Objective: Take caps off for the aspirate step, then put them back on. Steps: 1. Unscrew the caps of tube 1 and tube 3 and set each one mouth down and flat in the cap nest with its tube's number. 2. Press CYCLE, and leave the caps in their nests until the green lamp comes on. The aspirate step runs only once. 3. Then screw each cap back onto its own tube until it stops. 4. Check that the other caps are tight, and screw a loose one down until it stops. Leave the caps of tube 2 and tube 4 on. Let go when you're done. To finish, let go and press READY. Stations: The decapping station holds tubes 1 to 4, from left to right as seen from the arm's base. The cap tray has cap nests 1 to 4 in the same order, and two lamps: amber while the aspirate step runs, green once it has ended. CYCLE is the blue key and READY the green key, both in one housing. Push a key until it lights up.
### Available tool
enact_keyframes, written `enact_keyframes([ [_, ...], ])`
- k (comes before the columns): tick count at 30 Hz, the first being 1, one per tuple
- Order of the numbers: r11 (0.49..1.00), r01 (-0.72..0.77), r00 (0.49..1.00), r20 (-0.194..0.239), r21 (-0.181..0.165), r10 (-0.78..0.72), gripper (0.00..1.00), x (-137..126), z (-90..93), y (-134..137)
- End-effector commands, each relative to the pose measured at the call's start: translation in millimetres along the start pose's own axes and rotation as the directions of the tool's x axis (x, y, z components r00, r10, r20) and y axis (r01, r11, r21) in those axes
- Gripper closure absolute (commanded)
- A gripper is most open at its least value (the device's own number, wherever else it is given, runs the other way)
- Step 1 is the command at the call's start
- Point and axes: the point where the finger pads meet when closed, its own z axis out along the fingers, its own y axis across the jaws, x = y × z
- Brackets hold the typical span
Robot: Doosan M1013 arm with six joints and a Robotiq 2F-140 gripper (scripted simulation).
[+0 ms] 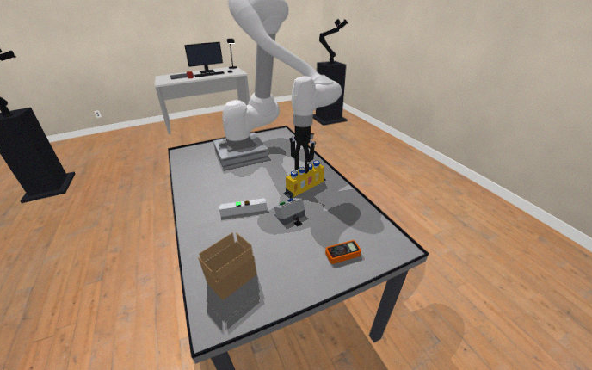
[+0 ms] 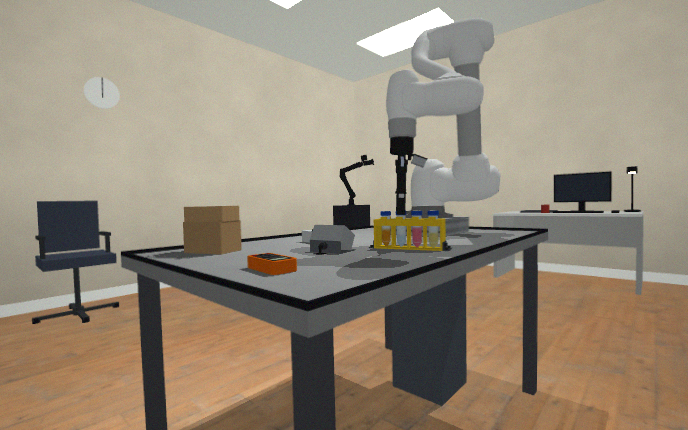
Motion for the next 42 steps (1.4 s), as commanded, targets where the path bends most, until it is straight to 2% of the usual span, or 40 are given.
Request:
enact_keyframes([
  [1, 0.983, 0.186, 0.982, -0.034, -0.014, -0.186, 0.59, -0.1, -0.6, 0.4],
  [6, 0.983, 0.186, 0.982, -0.034, -0.014, -0.186, 0.59, -0.2, -0.6, 0.4],
  [7, 0.983, 0.186, 0.982, -0.034, -0.014, -0.186, 0.70, -0.2, -0.6, 0.4],
  [21, 0.983, 0.186, 0.982, -0.033, -0.014, -0.186, 0.70, -0.1, -0.6, 0.4],
  [24, 0.999, 0.037, 0.999, -0.035, -0.009, -0.037, 0.70, -0.2, -0.6, 0.4],
  [27, 0.994, -0.113, 0.993, -0.036, -0.003, 0.113, 0.70, -0.2, -0.6, 0.3],
  [31, 0.951, -0.308, 0.951, -0.036, 0.004, 0.308, 0.70, -0.2, -0.6, 0.4],
  [33, 0.951, -0.308, 0.951, -0.036, 0.004, 0.308, 0.70, -0.2, -0.6, 0.4],
  [34, 0.935, -0.355, 0.934, -0.036, 0.006, 0.355, 0.70, -0.2, -0.5, 0.3],
  [38, 0.846, -0.533, 0.845, -0.034, 0.013, 0.534, 0.70, -0.2, -0.5, 0.4],
  [42, 0.723, -0.691, 0.722, -0.031, 0.019, 0.691, 0.70, -0.2, -0.4, 0.4],
])
